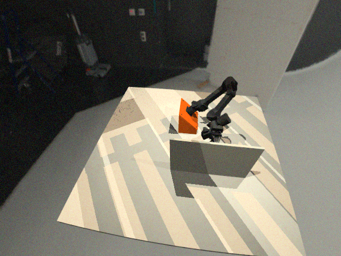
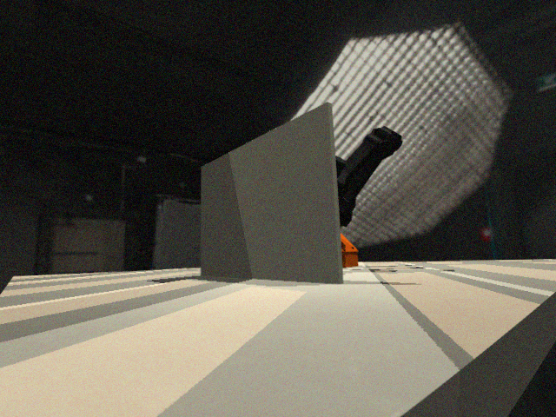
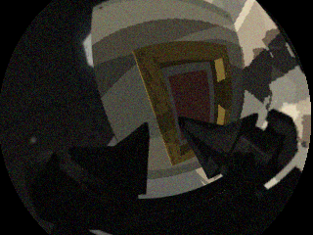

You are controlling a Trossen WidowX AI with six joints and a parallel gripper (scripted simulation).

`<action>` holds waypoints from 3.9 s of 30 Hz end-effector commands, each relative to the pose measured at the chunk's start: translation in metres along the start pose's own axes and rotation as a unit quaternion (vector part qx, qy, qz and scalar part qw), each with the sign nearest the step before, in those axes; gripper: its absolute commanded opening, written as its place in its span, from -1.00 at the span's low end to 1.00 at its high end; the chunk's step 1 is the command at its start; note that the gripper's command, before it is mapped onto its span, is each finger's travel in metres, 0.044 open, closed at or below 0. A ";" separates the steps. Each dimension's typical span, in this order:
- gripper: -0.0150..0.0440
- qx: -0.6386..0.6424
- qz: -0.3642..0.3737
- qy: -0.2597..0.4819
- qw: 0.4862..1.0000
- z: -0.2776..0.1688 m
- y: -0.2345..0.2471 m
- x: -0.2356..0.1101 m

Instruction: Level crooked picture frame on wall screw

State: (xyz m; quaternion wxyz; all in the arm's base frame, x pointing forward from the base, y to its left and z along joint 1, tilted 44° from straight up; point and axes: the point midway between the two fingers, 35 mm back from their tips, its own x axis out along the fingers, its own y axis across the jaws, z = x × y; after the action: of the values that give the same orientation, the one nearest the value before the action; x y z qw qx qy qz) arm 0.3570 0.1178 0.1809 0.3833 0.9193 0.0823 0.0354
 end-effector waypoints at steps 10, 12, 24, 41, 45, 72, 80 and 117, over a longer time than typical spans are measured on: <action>0.39 -0.084 -0.001 -0.001 0.996 -0.009 0.000 -0.057; 0.39 -0.108 -0.001 -0.001 0.994 -0.007 -0.001 -0.074; 0.39 -0.149 -0.002 -0.001 0.989 -0.013 0.002 -0.108; 0.39 -0.209 -0.003 -0.002 0.978 -0.012 0.031 -0.183; 0.39 -0.206 -0.004 -0.002 0.979 -0.013 0.029 -0.180; 0.39 -0.209 -0.003 -0.002 0.978 -0.012 0.031 -0.183; 0.39 -0.209 -0.003 -0.002 0.978 -0.012 0.031 -0.183; 0.39 -0.209 -0.003 -0.002 0.978 -0.012 0.031 -0.183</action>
State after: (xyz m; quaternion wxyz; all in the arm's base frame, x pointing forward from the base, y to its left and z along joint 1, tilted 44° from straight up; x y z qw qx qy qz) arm 0.1796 0.0727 0.2104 0.5649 0.8202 0.0765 0.0489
